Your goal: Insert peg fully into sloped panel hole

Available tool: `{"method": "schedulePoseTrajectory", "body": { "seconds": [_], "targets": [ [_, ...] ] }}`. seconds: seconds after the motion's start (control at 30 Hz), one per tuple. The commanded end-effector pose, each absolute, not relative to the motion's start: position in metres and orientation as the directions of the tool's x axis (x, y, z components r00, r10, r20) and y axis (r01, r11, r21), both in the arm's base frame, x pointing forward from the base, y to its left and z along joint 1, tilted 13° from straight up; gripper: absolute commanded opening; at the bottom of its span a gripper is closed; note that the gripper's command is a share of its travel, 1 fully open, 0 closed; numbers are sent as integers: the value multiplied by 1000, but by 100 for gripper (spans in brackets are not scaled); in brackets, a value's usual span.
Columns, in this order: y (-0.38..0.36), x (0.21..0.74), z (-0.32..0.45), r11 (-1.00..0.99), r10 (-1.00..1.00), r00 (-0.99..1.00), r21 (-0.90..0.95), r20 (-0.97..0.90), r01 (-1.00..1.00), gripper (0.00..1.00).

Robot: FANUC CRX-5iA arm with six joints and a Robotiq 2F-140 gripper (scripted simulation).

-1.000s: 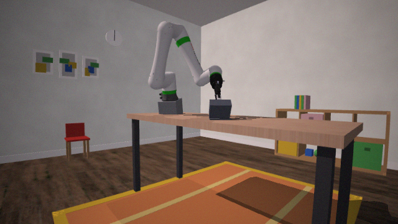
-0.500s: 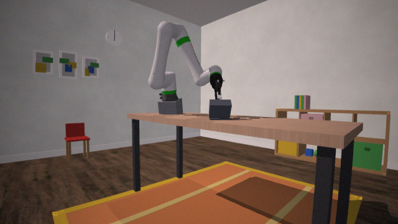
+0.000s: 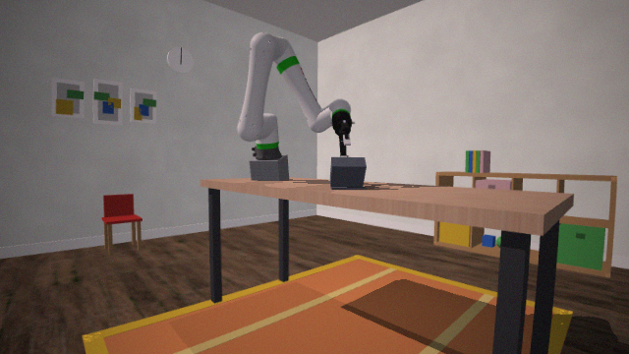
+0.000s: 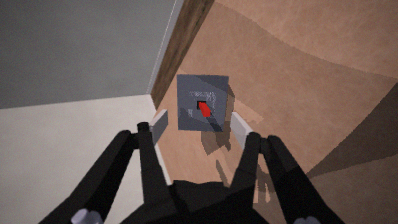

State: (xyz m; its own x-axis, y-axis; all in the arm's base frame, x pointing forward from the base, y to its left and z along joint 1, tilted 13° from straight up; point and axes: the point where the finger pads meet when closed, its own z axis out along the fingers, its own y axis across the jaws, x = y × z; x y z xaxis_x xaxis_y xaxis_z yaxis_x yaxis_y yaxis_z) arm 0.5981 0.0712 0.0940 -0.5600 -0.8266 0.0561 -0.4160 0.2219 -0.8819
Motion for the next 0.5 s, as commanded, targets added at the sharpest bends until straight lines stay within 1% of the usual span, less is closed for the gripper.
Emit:
{"method": "schedulePoseTrajectory", "body": {
  "seconds": [0.0,0.07,0.47],
  "targets": [
    [77,590,100,222,-826,-561,-882,56,-416,77],
    [77,590,100,222,-826,-561,-882,56,-416,77],
    [93,565,114,223,-826,-560,-879,58,-421,98]
  ]
}}
